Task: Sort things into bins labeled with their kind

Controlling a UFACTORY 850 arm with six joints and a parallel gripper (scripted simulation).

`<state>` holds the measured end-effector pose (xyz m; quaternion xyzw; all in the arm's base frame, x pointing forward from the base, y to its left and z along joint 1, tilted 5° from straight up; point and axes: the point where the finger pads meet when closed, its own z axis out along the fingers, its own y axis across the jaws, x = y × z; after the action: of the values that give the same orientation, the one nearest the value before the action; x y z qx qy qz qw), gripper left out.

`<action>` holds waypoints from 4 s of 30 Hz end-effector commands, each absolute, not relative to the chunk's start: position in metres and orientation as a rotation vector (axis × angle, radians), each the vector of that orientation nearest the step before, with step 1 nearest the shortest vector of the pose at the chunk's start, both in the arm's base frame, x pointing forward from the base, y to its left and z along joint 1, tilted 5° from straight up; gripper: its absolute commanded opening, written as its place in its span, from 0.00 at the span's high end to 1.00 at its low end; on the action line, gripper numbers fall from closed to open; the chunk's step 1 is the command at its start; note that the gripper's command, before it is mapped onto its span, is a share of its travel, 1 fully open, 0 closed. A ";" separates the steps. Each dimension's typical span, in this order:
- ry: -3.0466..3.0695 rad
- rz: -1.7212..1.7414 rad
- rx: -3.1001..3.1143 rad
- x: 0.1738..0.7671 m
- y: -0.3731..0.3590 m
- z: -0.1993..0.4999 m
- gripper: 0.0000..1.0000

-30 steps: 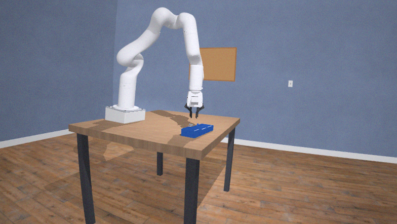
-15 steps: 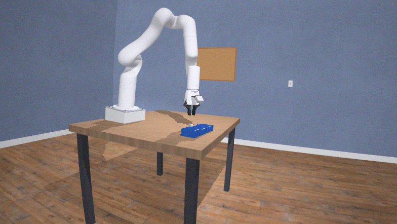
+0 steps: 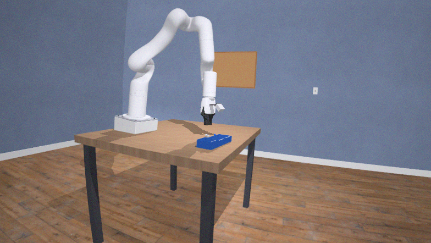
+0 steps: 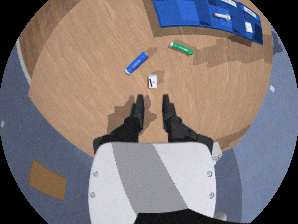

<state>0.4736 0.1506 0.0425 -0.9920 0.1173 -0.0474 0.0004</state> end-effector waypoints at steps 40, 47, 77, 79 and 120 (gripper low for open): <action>0.363 -0.134 -3.107 0.480 0.150 -0.008 0.71; 0.363 -0.134 -3.108 0.480 0.150 -0.015 0.71; 0.363 -0.134 -3.108 0.481 0.150 -0.027 1.00; 0.363 -0.134 -3.108 0.481 0.150 -0.027 1.00; 0.363 -0.134 -3.108 0.476 0.150 0.026 1.00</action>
<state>0.4760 0.1498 0.0134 -0.9919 0.1163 -0.0502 0.0012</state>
